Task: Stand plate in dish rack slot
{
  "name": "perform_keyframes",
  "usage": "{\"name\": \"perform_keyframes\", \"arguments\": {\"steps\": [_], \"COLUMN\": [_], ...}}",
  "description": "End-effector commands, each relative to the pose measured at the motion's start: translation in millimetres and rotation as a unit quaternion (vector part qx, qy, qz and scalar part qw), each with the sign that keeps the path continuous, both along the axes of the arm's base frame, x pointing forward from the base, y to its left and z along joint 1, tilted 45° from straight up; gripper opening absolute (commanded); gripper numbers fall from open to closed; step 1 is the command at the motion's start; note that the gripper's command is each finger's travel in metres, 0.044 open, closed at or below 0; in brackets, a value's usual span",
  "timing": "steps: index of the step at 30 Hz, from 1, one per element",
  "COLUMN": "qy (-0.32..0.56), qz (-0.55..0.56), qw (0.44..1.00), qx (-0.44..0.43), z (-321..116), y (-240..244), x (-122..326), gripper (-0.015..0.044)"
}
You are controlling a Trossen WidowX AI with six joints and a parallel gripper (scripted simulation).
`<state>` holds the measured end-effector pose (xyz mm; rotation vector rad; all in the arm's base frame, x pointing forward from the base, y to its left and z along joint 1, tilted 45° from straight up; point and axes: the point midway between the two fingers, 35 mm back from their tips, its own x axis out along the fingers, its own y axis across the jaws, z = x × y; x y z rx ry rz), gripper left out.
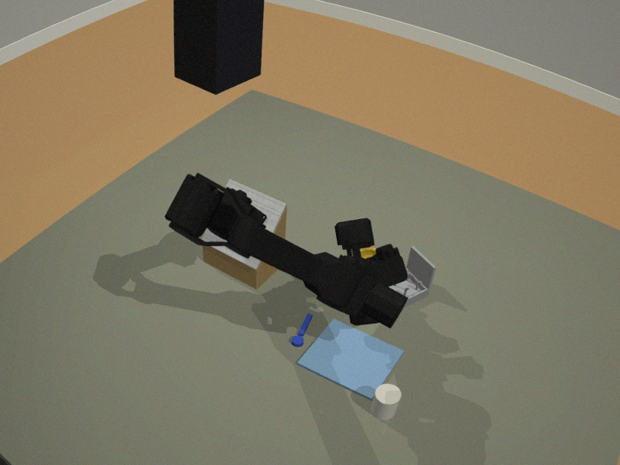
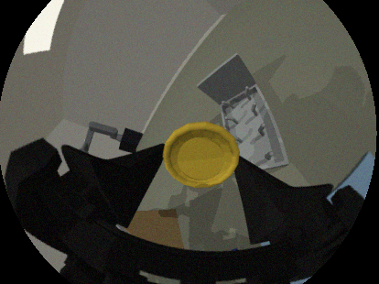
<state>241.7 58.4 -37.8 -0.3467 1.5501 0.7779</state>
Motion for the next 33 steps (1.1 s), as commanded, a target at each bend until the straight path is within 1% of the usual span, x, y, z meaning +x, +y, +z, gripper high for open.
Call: {"name": "perform_keyframes", "arguments": {"steps": [1, 9, 17, 25, 33], "qy": [-0.024, -0.087, -0.165, -0.253, -0.345], "qz": [0.029, 0.091, 0.154, 0.215, 0.275], "qw": [0.999, 0.987, 0.963, 0.927, 0.879], "qx": [0.035, 0.097, 0.145, 0.174, 0.183], "z": [-0.6, -2.2, -1.4, 1.7, 7.0], "y": [-2.4, -8.8, -15.9, -24.0, -32.9], "x": [-0.3, 3.0, 6.2, 8.8, 10.4], "gripper": [0.0000, 0.0000, 0.0000, 0.0000, 0.0000]}}
